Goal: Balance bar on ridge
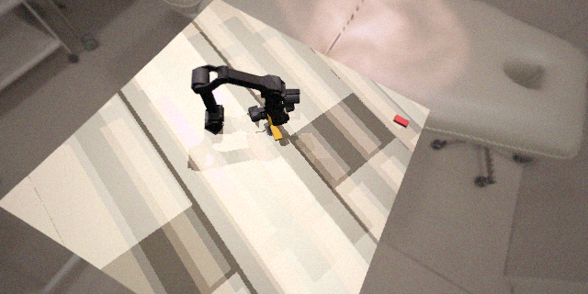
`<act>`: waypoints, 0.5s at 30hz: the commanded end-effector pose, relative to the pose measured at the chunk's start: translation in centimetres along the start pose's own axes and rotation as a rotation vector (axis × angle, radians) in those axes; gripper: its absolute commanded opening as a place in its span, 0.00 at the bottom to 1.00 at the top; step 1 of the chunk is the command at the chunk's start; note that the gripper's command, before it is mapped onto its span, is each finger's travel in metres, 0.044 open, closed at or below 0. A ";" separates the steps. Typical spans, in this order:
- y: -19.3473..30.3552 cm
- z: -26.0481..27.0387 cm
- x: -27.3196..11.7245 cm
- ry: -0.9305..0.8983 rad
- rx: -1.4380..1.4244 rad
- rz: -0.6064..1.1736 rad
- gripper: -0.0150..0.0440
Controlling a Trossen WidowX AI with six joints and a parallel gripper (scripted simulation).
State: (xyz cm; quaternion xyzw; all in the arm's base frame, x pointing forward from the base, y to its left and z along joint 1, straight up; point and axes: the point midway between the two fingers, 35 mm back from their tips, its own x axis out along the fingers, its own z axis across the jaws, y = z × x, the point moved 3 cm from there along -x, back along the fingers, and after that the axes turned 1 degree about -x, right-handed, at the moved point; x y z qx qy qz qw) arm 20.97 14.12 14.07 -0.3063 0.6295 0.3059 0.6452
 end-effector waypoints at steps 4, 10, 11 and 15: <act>0.0 0.0 0.1 -0.001 -0.002 0.004 0.25; 0.0 0.0 0.2 -0.001 -0.002 0.004 0.25; 0.0 0.0 0.2 -0.001 -0.002 0.004 0.25; 0.0 0.0 0.2 -0.001 -0.002 0.004 0.25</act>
